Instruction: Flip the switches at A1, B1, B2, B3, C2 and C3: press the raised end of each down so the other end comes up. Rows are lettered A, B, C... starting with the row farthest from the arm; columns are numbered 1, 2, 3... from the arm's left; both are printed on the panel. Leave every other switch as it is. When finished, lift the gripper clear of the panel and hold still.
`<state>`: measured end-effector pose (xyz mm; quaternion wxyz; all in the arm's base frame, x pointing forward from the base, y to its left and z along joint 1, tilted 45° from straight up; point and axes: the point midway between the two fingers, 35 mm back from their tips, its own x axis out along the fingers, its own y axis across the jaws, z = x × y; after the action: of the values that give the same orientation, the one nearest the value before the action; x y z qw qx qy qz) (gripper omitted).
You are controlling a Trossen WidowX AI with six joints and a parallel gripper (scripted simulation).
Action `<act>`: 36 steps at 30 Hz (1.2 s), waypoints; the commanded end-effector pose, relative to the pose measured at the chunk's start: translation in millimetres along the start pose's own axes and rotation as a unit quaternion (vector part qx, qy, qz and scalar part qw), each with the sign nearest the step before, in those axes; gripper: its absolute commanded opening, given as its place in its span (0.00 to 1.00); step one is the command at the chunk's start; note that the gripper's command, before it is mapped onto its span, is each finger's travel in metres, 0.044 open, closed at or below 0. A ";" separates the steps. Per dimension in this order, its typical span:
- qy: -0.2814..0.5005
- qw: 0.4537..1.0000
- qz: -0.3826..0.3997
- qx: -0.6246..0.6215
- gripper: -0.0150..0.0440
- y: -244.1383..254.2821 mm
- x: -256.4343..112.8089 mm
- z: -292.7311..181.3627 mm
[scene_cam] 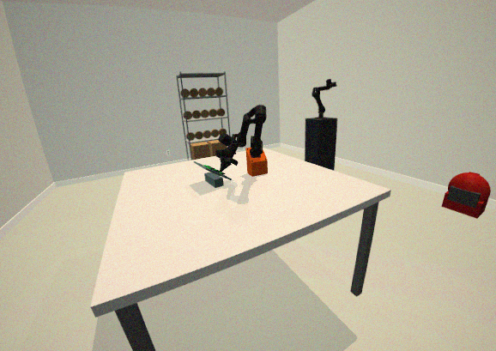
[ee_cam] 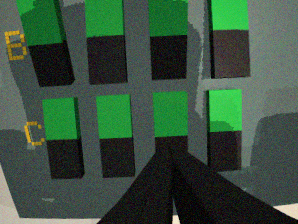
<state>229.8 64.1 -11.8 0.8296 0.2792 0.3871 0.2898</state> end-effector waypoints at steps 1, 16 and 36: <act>0.001 1.000 -0.002 0.003 0.25 -1.0 0.8 -0.6; 0.016 1.000 -0.013 -0.002 0.25 -11.3 -21.7 0.0; 0.014 1.000 -0.004 0.002 0.25 9.8 -69.0 52.7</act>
<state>224.1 11.3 43.7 0.8231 0.2758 0.4039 0.2885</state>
